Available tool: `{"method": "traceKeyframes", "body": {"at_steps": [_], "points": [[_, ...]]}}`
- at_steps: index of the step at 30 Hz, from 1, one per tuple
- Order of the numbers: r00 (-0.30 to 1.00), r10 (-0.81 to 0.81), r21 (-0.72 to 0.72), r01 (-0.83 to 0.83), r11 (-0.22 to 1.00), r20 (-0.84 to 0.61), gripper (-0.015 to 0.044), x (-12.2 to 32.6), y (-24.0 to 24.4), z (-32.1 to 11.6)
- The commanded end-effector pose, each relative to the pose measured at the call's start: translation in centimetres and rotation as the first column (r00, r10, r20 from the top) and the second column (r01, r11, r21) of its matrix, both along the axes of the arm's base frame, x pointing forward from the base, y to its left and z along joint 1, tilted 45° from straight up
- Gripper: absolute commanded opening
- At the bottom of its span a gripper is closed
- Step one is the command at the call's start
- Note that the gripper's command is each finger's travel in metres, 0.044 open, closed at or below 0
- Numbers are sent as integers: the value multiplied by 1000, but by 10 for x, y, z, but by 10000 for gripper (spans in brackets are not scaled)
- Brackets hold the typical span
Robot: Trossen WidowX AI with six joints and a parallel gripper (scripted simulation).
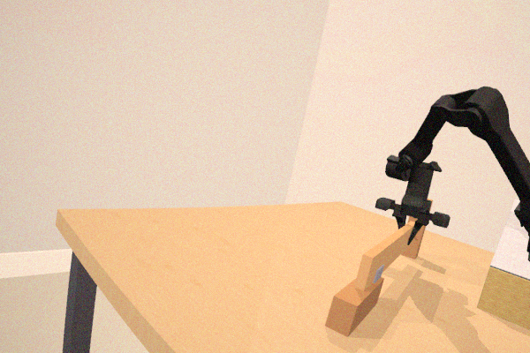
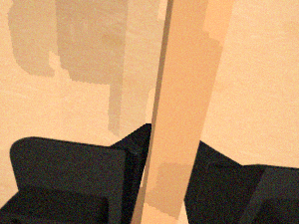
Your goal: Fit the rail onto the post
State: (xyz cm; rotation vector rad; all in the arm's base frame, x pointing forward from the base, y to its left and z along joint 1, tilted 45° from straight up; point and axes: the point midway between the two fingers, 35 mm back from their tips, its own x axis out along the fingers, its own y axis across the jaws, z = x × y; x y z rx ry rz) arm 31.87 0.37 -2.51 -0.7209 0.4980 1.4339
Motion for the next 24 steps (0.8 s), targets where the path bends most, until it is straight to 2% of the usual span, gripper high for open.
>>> {"method": "traceKeyframes", "body": {"at_steps": [1, 24], "points": [[1000, -9, -7, 9, 1000, 10, 0, 4, -6, 0], [1000, -9, -7, 9, 1000, 10, 0, 4, -10, -3]]}}
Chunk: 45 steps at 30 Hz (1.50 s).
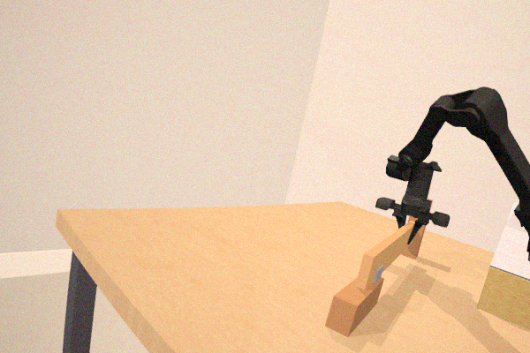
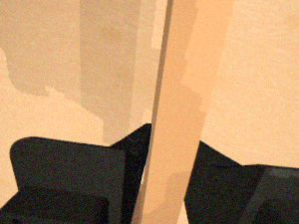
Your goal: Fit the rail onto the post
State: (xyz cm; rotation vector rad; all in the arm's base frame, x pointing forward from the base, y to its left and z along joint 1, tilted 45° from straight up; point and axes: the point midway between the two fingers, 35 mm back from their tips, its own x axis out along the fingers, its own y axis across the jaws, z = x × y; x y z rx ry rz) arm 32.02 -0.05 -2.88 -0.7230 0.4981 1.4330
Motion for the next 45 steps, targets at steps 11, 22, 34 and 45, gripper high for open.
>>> {"method": "traceKeyframes", "body": {"at_steps": [11, 22, 34, 45], "points": [[1000, -9, -6, 9, 1000, 9, 0, 3, -7, -2], [1000, -9, -6, 9, 1000, 9, 0, 3, -10, -4], [1000, -9, -6, 9, 1000, 9, 0, 3, -12, -6], [1000, -9, -6, 9, 1000, 9, 0, 4, -14, -8]]}}
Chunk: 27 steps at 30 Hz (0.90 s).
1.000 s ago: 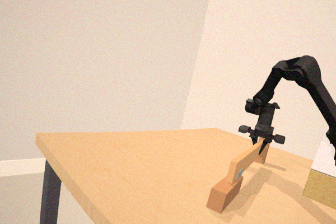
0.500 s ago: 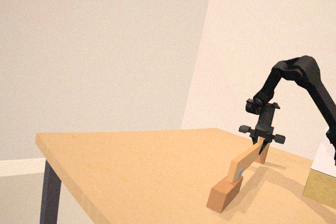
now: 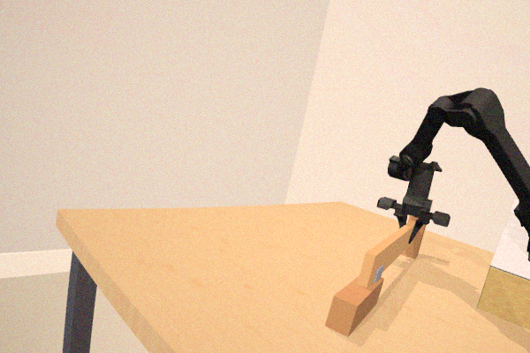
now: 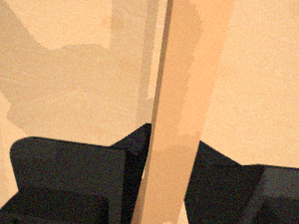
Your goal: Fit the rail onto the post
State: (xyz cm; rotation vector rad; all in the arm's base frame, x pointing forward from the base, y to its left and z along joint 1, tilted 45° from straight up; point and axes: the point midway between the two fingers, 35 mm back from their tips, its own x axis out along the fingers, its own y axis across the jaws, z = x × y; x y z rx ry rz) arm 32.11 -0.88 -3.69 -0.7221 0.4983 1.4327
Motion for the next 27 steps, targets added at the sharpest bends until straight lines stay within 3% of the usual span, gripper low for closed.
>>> {"method": "traceKeyframes", "body": {"at_steps": [1, 27], "points": [[1000, -8, -7, 8, 1000, 9, 0, 3, -6, 0], [1000, -8, -7, 8, 1000, 9, 0, 3, -11, -4]]}}
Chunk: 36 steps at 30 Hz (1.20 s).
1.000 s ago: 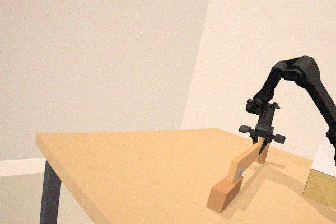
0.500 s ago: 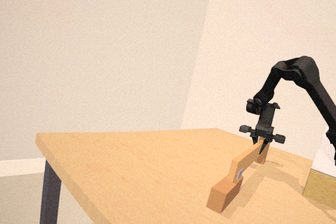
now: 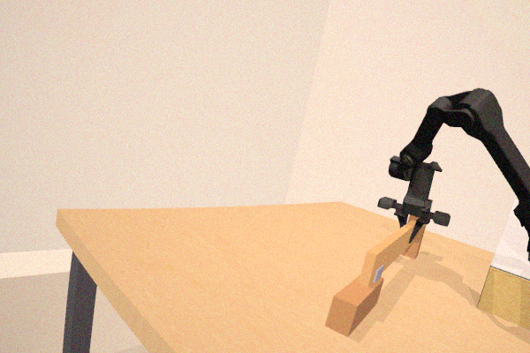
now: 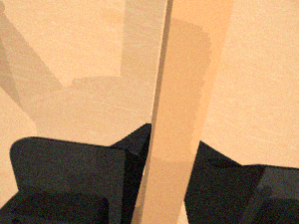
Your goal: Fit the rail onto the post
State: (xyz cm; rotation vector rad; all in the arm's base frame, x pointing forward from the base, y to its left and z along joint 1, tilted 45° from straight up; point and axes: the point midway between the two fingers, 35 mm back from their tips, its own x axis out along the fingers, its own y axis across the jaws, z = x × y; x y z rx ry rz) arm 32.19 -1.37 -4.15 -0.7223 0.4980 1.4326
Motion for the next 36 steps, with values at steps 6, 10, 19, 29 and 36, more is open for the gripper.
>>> {"method": "traceKeyframes", "body": {"at_steps": [6, 10, 19, 29, 36], "points": [[1000, -8, -7, 8, 1000, 9, 0, 3, -7, -1], [1000, -8, -7, 8, 1000, 9, 0, 3, -8, -1], [1000, -8, -7, 8, 1000, 9, 0, 3, -9, -3], [1000, -8, -8, 8, 1000, 9, 0, 3, -11, -4], [1000, -8, -8, 8, 1000, 9, 0, 4, -12, -5]]}}
